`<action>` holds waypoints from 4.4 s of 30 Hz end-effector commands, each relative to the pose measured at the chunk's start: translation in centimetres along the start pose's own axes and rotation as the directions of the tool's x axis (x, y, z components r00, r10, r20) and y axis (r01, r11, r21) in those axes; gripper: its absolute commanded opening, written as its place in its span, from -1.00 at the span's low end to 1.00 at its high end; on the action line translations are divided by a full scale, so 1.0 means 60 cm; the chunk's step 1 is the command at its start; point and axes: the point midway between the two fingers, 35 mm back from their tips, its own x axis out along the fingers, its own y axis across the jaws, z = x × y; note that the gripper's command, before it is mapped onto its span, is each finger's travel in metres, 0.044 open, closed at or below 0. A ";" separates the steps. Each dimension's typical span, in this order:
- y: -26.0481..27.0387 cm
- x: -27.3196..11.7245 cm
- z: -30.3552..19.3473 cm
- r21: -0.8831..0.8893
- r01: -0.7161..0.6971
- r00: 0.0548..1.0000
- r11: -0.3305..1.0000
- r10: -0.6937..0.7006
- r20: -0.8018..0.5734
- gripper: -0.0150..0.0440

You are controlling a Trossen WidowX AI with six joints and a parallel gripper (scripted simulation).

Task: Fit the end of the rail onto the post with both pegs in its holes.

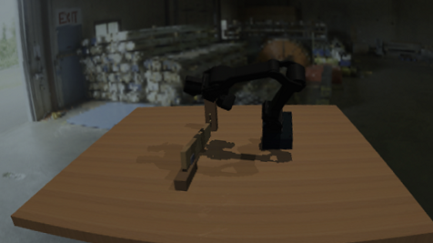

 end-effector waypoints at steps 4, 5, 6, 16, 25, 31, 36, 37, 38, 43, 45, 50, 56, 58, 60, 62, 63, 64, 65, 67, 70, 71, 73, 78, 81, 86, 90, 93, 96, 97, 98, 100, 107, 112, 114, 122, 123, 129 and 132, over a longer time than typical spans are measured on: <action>-0.004 0.015 -0.010 -0.234 0.050 0.997 0.971 -0.062 -0.045 1.00; -0.005 0.021 -0.014 -0.325 0.061 0.994 0.944 -0.087 -0.064 1.00; -0.007 0.027 -0.018 -0.413 0.067 0.990 0.908 -0.111 -0.082 1.00; -0.023 0.079 -0.054 -0.940 -0.194 0.900 0.279 -0.331 -0.284 1.00; -0.033 0.117 -0.081 -0.722 -0.632 0.750 -0.281 -0.459 -0.477 1.00; -0.035 0.133 -0.092 -0.457 -0.750 0.660 -0.478 -0.490 -0.570 1.00; -0.035 0.145 -0.099 -0.211 -0.754 0.588 -0.622 -0.497 -0.639 1.00; -0.035 0.147 -0.101 -0.162 -0.745 0.573 -0.647 -0.496 -0.652 1.00; -0.035 0.149 -0.102 -0.113 -0.732 0.558 -0.672 -0.495 -0.665 1.00; -0.033 0.159 -0.108 0.109 -0.618 0.477 -0.779 -0.481 -0.735 1.00; -0.032 0.162 -0.110 0.184 -0.549 0.448 -0.816 -0.472 -0.759 1.00; -0.029 0.170 -0.112 0.326 -0.337 0.383 -0.883 -0.445 -0.810 1.00; -0.028 0.171 -0.113 0.336 -0.314 0.376 -0.888 -0.441 -0.815 1.00; -0.028 0.171 -0.113 0.336 -0.314 0.376 -0.888 -0.441 -0.815 1.00; -0.028 0.171 -0.113 0.336 -0.314 0.376 -0.888 -0.441 -0.815 1.00; -0.029 0.171 -0.113 0.336 -0.314 0.376 -0.888 -0.441 -0.815 1.00; -0.029 0.171 -0.113 0.336 -0.314 0.376 -0.888 -0.441 -0.815 1.00; -0.029 0.171 -0.113 0.336 -0.314 0.376 -0.888 -0.441 -0.815 1.00; -0.029 0.171 -0.113 0.336 -0.314 0.376 -0.888 -0.441 -0.815 1.00; -0.029 0.172 -0.114 0.336 -0.314 0.376 -0.888 -0.441 -0.815 1.00; -0.032 0.175 -0.120 0.335 -0.314 0.377 -0.888 -0.441 -0.815 1.00; -0.033 0.177 -0.123 0.335 -0.314 0.377 -0.888 -0.441 -0.815 1.00; -0.035 0.179 -0.127 0.335 -0.314 0.377 -0.888 -0.441 -0.815 1.00; -0.040 0.185 -0.138 0.335 -0.314 0.377 -0.888 -0.441 -0.814 1.00; -0.043 0.188 -0.145 0.335 -0.314 0.378 -0.888 -0.441 -0.814 1.00; -0.049 0.193 -0.156 0.335 -0.314 0.378 -0.888 -0.440 -0.815 1.00; -0.054 0.197 -0.165 0.335 -0.314 0.377 -0.888 -0.440 -0.815 1.00; -0.057 0.200 -0.171 0.335 -0.314 0.377 -0.888 -0.440 -0.815 1.00; -0.061 0.203 -0.178 0.335 -0.314 0.377 -0.888 -0.440 -0.815 1.00; -0.062 0.204 -0.180 0.335 -0.314 0.376 -0.888 -0.440 -0.815 1.00; -0.063 0.205 -0.182 0.335 -0.314 0.376 -0.888 -0.440 -0.815 1.00; -0.066 0.206 -0.187 0.335 -0.314 0.376 -0.888 -0.440 -0.815 1.00; -0.075 0.212 -0.201 0.335 -0.314 0.374 -0.888 -0.440 -0.816 1.00; -0.080 0.214 -0.209 0.335 -0.314 0.373 -0.888 -0.440 -0.817 1.00; -0.080 0.214 -0.209 0.335 -0.314 0.373 -0.888 -0.440 -0.817 0.82; -0.080 0.214 -0.209 0.335 -0.314 0.373 -0.888 -0.440 -0.817 0.11; -0.080 0.214 -0.209 0.335 -0.314 0.373 -0.888 -0.440 -0.817 0.02; -0.080 0.214 -0.209 0.335 -0.314 0.373 -0.888 -0.440 -0.817 -0.31; -0.080 0.214 -0.209 0.335 -0.314 0.373 -0.888 -0.440 -0.817 -0.38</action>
